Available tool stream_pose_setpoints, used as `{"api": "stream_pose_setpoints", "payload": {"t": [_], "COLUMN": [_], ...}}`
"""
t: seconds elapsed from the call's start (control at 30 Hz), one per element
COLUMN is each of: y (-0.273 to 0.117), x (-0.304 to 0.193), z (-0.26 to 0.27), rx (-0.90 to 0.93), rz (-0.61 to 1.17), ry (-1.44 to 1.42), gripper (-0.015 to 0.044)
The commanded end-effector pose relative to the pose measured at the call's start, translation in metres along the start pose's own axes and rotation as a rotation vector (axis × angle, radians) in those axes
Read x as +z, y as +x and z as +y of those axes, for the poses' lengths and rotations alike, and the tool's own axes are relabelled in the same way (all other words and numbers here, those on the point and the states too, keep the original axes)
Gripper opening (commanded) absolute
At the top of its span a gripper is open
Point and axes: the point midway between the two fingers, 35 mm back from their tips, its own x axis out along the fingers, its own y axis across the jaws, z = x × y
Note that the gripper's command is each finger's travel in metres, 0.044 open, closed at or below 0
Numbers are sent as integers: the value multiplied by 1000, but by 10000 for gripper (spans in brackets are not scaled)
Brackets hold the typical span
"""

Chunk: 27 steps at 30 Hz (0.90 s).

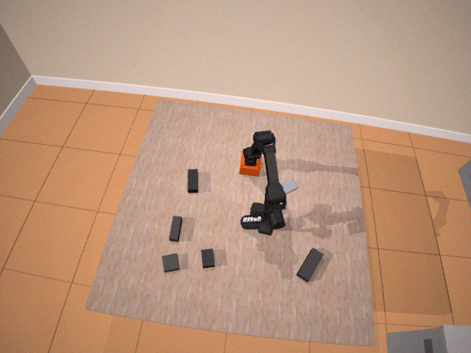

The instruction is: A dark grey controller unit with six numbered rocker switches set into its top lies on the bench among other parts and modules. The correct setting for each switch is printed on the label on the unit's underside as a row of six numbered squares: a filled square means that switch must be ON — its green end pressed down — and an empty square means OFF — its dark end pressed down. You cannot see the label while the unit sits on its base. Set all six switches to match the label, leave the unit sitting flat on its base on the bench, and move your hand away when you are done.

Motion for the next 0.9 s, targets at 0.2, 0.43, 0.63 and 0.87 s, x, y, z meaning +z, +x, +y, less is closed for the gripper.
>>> {"api": "stream_pose_setpoints", "payload": {"t": [0.2,0.43,0.63,0.87], "y": [12,16,20,25], "x": [-2,-5,-8,-12], "z": [-2,-2,-2,-2], "rx": [-17,-17,-17,-17], "rz": [-13,-12,-12,-12], "ry": [10,10,10,10], "gripper": [338,338,338,338]}}
